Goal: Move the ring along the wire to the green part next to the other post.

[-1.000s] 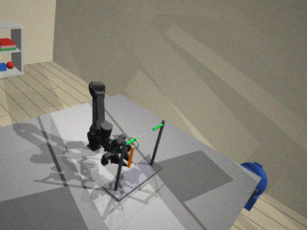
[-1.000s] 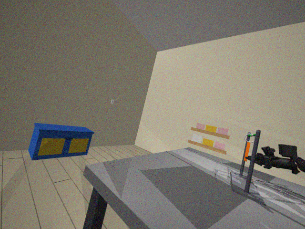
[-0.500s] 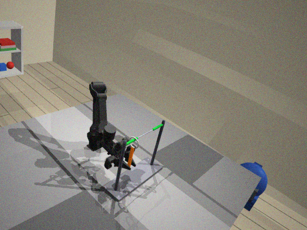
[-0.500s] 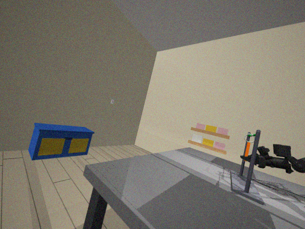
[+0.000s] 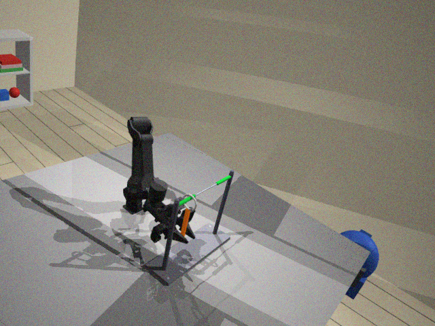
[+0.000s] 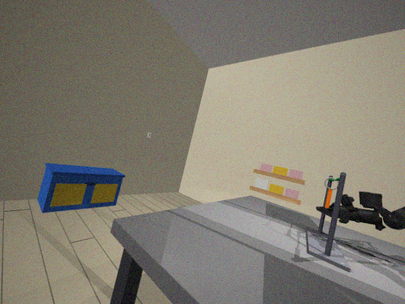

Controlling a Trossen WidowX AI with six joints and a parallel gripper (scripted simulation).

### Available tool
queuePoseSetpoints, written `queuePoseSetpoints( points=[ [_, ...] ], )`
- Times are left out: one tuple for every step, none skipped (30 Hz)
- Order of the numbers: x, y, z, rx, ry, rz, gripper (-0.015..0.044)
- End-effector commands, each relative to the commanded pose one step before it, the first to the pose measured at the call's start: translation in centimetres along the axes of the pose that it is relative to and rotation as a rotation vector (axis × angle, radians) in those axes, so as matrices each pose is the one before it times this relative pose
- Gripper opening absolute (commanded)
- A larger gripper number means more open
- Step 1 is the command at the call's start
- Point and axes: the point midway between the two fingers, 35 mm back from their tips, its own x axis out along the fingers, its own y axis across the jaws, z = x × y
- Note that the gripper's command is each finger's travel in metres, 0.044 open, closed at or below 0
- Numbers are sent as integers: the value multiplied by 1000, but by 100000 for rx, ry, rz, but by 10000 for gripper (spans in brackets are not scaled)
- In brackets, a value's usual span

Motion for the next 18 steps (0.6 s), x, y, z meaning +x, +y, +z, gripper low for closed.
queuePoseSetpoints(
  points=[
    [44, -64, -39, 484, 77, -403, 160],
    [0, 0, 0, 0, 0, 0, 160],
    [0, 0, 0, 0, 0, 0, 160],
    [0, 0, 0, 0, 0, 0, 160],
    [0, 0, 0, 0, 0, 0, 160],
    [0, 0, 0, 0, 0, 0, 160],
    [0, 0, 0, 0, 0, 0, 160],
    [0, 0, 0, 0, 0, 0, 160],
    [0, 0, 0, 0, 0, 0, 160],
    [0, 0, 0, 0, 0, 0, 160],
    [-15, 65, -5, -429, 36, 413, 134],
    [0, 0, 0, 0, 0, 0, 108],
    [0, 0, 0, 0, 0, 0, 81],
    [0, 0, 0, 0, 0, 0, 55],
    [0, 0, 0, 0, 0, 0, 29],
    [0, 0, 0, 0, 0, 0, 2],
    [0, 0, 0, 0, 0, 0, -24],
    [0, 0, 0, 0, 0, 0, -50]
  ],
)
